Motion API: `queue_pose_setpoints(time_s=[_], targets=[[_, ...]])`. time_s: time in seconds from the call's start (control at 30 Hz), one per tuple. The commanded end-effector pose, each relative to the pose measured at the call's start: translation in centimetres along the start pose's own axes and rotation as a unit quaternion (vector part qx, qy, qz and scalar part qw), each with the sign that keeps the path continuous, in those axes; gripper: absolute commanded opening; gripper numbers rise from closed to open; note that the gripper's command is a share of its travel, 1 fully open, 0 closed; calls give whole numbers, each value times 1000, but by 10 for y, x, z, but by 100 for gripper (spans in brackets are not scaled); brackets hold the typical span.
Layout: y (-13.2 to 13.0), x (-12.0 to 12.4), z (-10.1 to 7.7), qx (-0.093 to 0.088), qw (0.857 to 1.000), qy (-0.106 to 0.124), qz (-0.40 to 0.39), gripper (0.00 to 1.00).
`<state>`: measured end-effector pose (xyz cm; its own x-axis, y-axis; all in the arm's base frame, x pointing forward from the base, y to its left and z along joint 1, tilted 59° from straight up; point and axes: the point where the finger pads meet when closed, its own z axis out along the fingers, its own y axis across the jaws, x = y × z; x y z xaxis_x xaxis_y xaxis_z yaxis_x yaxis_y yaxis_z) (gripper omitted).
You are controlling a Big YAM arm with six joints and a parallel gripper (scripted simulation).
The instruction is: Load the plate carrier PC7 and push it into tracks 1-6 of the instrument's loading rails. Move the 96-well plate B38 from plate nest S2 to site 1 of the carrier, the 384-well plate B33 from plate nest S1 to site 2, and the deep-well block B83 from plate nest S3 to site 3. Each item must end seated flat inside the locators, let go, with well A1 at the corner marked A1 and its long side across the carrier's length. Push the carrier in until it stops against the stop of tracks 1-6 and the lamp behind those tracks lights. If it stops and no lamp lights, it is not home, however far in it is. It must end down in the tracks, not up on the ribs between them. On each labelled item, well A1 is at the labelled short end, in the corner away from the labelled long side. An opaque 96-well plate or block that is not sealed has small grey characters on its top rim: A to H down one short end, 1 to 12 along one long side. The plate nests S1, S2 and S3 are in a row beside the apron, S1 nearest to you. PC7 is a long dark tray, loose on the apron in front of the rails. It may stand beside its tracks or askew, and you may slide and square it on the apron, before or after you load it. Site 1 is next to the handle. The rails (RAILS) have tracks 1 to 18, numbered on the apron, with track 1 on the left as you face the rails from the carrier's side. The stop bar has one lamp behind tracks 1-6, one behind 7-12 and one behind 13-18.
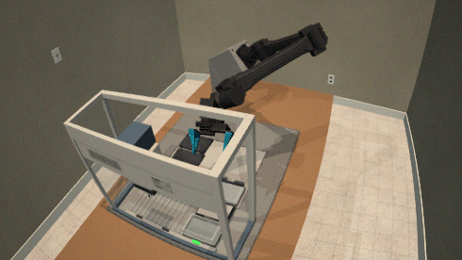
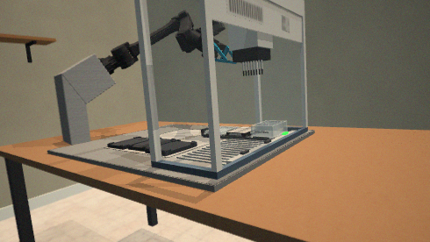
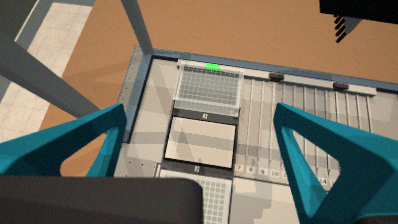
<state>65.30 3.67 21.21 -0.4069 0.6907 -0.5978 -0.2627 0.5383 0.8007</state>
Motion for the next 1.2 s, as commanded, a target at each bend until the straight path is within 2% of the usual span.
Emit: queue_pose_setpoints(time_s=[0.0,0.37,0.43,0.47,0.5,0.57,0.93,1.0,1.03,1.07,1.17], targets=[[14,4,-10,-10,1000,-6,-3,100],[22,30,-45,-9,1000,-5,-3,100],[22,30,-45,-9,1000,-5,-3,100],[8,36,-48,1,1000,-2,4,100],[21,31,-53,-7,1000,-8,-3,100],[23,37,-59,-8,1000,-6,-2,100],[32,64,-93,-9,1000,-4,-2,100],[32,64,-93,-9,1000,-4,-2,100],[22,68,-97,0,1000,-4,4,100],[31,65,-102,-6,1000,-8,-1,100],[35,74,-110,-8,1000,-6,-1,100]])
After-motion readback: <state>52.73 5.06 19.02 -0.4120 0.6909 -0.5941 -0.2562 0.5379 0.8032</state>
